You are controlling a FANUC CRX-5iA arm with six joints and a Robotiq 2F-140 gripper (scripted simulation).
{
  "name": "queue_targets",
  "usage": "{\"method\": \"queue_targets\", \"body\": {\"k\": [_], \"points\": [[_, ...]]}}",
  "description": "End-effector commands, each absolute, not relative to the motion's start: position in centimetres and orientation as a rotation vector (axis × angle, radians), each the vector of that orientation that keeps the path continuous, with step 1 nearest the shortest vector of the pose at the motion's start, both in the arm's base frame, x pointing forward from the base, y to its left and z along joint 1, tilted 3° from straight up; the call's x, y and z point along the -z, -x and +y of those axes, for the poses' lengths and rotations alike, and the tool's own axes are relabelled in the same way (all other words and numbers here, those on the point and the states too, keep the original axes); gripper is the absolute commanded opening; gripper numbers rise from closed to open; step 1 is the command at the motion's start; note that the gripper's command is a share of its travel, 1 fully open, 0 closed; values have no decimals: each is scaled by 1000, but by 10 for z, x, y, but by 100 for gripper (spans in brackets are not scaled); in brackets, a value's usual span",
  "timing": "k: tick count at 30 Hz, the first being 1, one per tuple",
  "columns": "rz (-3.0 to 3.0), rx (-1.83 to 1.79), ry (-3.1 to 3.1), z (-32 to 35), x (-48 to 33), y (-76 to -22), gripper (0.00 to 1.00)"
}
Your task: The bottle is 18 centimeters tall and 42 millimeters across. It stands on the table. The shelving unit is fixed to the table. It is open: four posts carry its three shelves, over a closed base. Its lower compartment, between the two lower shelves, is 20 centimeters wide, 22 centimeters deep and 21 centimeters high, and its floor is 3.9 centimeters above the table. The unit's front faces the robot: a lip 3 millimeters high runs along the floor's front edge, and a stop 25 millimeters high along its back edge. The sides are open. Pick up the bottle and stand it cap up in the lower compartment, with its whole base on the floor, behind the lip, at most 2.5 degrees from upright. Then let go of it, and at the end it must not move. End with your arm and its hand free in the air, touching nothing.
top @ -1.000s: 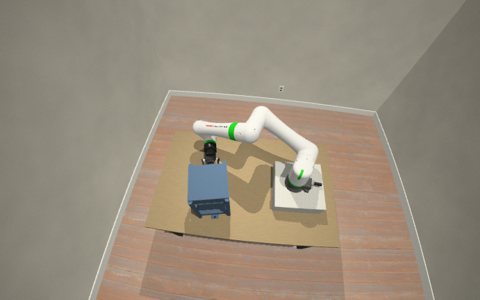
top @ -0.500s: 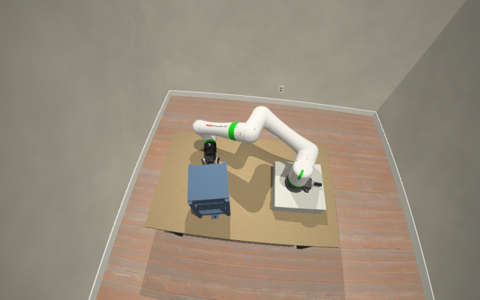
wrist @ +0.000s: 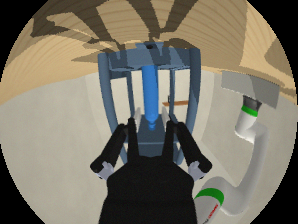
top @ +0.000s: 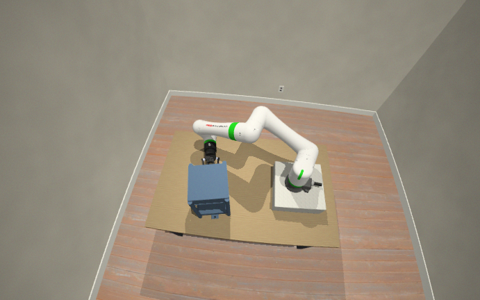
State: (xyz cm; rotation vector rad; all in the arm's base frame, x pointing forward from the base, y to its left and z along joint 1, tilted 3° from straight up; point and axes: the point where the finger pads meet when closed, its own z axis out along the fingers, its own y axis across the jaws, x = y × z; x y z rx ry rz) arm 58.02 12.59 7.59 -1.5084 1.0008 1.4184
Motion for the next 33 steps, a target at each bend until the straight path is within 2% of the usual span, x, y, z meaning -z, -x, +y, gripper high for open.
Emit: {"method": "queue_targets", "body": {"k": [1,33], "points": [[1001,-1418,1509,126,-76,-580,36],[1001,-1418,1509,67,-78,-602,36]]}}
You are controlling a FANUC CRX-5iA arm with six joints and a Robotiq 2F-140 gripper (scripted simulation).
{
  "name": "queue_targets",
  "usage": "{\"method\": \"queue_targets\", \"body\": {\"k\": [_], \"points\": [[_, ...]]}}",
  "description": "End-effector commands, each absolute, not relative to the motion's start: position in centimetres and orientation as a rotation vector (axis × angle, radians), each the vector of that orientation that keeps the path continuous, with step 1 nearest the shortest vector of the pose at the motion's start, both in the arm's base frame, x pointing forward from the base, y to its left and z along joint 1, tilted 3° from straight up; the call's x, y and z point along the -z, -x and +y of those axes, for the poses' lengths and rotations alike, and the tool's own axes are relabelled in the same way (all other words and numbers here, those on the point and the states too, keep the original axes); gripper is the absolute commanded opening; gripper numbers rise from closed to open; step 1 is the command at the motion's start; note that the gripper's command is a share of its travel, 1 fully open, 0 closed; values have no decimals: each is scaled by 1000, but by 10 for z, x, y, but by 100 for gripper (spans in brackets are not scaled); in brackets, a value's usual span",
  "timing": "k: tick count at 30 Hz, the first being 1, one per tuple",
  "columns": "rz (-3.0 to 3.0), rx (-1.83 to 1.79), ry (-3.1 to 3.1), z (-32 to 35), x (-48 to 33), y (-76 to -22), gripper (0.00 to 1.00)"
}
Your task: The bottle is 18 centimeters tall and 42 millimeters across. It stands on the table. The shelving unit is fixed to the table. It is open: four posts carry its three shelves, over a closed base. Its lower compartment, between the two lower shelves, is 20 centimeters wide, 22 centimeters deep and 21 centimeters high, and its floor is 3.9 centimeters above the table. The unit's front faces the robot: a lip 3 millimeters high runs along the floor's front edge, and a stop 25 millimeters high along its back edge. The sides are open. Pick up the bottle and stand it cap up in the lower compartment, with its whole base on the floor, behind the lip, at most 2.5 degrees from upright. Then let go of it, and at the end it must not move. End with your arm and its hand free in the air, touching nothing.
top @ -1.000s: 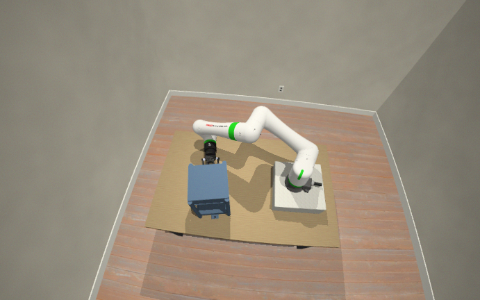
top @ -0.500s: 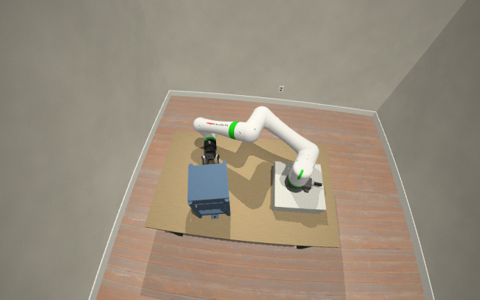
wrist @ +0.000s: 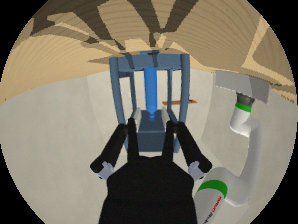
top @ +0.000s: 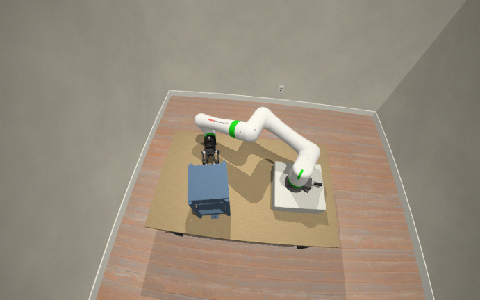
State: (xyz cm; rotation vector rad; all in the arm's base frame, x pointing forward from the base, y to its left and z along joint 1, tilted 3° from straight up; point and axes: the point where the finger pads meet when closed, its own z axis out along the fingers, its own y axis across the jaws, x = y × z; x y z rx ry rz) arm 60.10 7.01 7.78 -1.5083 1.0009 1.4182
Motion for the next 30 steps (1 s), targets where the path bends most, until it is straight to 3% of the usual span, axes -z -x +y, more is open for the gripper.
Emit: {"method": "queue_targets", "body": {"k": [1,30], "points": [[1001,-1418,1509,65,-78,-603,36],[1001,-1418,1509,54,-84,-607,36]]}}
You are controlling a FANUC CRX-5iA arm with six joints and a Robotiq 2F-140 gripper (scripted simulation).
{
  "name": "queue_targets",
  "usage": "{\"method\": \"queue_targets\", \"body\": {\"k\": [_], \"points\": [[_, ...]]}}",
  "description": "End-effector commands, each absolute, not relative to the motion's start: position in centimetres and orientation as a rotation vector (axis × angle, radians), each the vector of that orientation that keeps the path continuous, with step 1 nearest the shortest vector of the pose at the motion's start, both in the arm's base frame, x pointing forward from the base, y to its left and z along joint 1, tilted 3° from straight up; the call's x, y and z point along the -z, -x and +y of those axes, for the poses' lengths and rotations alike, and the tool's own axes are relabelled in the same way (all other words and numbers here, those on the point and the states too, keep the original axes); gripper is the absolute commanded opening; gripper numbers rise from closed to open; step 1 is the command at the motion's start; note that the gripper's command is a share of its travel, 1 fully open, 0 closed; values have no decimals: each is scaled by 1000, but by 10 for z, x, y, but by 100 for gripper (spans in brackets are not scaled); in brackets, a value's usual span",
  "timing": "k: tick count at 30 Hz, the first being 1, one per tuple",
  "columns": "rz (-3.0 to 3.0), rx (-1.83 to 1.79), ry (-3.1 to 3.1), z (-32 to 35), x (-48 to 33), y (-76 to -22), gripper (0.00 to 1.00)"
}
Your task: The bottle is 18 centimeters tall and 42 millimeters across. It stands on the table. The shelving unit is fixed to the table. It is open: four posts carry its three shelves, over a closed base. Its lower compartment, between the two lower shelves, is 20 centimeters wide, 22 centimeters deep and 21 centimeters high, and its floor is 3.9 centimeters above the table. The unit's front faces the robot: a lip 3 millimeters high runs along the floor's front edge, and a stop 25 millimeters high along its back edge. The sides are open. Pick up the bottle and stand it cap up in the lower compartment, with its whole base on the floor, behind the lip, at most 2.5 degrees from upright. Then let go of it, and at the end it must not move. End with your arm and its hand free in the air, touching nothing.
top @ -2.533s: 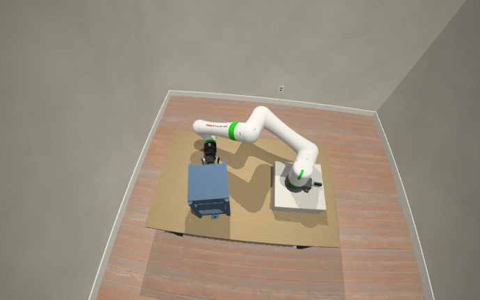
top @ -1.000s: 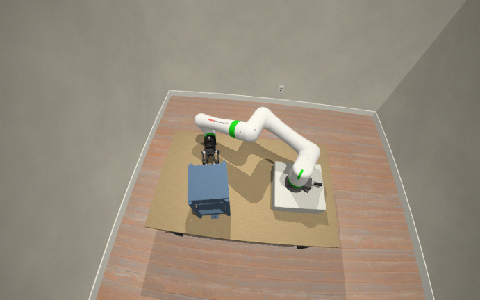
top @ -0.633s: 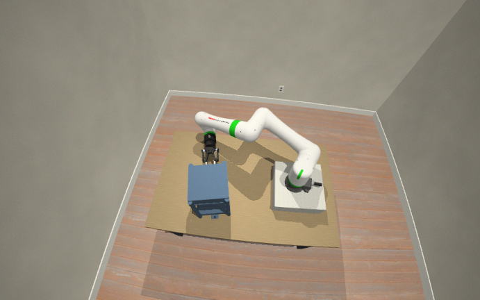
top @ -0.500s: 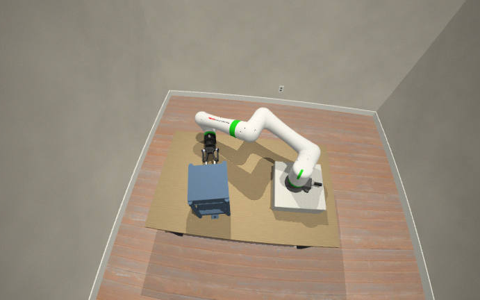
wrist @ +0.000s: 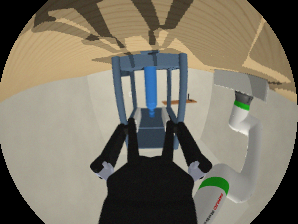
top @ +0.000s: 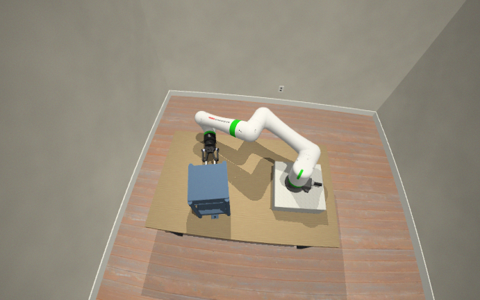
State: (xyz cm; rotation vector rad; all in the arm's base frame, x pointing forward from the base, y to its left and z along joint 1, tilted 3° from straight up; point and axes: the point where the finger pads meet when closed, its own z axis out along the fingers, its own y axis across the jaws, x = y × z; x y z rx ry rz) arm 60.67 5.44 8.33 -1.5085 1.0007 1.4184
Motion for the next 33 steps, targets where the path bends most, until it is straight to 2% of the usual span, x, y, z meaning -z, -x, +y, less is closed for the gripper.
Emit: {"method": "queue_targets", "body": {"k": [1,33], "points": [[1001,-1418,1509,54,-84,-607,36],[1001,-1418,1509,56,-161,-603,36]]}}
